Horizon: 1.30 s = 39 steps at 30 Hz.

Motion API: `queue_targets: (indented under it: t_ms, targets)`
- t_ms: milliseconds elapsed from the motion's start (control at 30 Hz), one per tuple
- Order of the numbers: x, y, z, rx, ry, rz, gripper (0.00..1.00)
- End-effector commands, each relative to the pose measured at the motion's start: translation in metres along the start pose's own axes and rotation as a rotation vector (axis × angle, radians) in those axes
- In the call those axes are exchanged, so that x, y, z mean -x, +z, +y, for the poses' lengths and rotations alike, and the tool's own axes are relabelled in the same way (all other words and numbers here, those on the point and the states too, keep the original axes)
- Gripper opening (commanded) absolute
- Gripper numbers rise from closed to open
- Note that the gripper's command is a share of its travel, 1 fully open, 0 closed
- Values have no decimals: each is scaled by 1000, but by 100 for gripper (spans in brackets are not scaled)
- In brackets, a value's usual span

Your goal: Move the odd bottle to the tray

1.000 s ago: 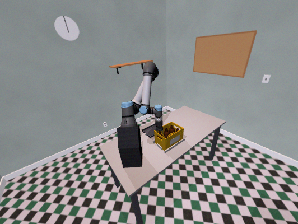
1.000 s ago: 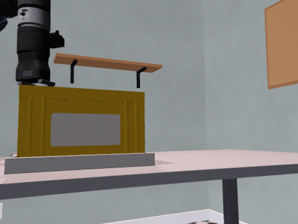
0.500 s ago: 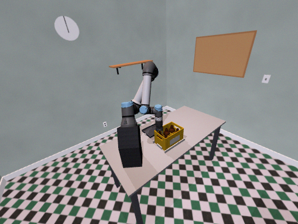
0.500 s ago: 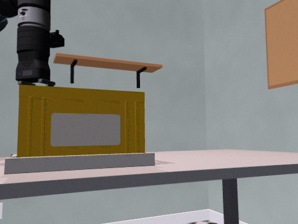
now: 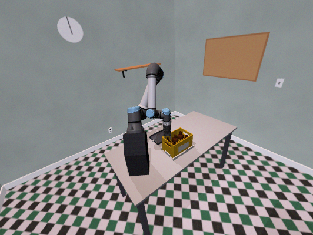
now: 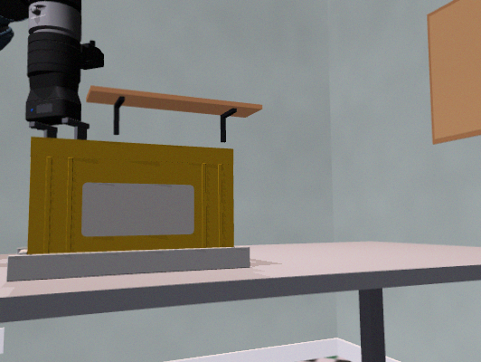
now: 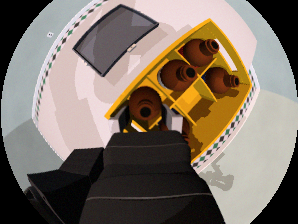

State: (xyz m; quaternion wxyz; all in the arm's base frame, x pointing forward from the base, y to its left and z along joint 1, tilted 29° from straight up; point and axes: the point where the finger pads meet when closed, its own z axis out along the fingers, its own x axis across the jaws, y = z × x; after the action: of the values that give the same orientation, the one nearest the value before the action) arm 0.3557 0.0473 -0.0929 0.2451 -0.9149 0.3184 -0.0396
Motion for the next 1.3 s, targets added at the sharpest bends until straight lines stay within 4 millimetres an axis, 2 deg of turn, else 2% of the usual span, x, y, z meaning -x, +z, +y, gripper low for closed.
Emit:
queue_targets:
  t_ms: [0, 767, 1267]
  targets:
    - [0, -12, 0, 0, 0, -1, 100]
    - [0, -58, 0, 0, 0, -1, 100]
    - [0, -67, 0, 0, 0, -1, 100]
